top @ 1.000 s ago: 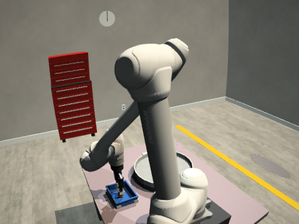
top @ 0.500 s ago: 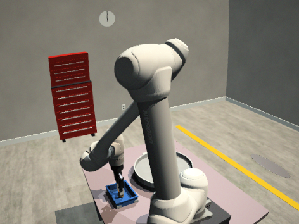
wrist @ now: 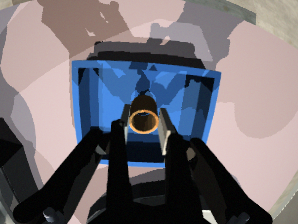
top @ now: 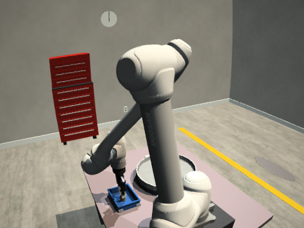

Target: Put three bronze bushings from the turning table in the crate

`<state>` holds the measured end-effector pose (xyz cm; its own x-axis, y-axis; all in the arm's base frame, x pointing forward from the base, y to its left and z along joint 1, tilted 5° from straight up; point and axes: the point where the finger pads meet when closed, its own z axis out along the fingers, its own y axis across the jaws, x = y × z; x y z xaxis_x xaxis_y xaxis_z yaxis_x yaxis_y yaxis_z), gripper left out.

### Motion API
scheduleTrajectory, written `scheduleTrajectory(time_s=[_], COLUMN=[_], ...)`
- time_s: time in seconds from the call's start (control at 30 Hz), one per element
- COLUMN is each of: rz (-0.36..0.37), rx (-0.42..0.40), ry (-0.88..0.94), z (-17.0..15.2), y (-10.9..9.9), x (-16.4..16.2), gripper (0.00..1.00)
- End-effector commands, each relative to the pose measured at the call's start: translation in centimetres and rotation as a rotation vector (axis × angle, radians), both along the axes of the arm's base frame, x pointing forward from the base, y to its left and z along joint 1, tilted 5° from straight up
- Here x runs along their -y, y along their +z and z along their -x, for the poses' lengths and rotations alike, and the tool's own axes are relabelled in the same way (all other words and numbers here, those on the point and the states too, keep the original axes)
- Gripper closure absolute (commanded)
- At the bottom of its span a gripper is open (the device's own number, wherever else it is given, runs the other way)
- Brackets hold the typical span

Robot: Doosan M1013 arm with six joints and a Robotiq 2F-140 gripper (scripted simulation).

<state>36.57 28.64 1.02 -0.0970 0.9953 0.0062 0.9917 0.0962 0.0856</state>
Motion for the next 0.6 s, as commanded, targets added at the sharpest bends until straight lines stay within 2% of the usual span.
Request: scheduleTrajectory(time_s=[0.0,0.57], rz=[0.0,0.0], rx=[0.0,0.0], ry=[0.0,0.0], z=[0.0,-0.01], y=[0.01,-0.15], x=[0.0,-0.01], gripper=[1.0,1.0])
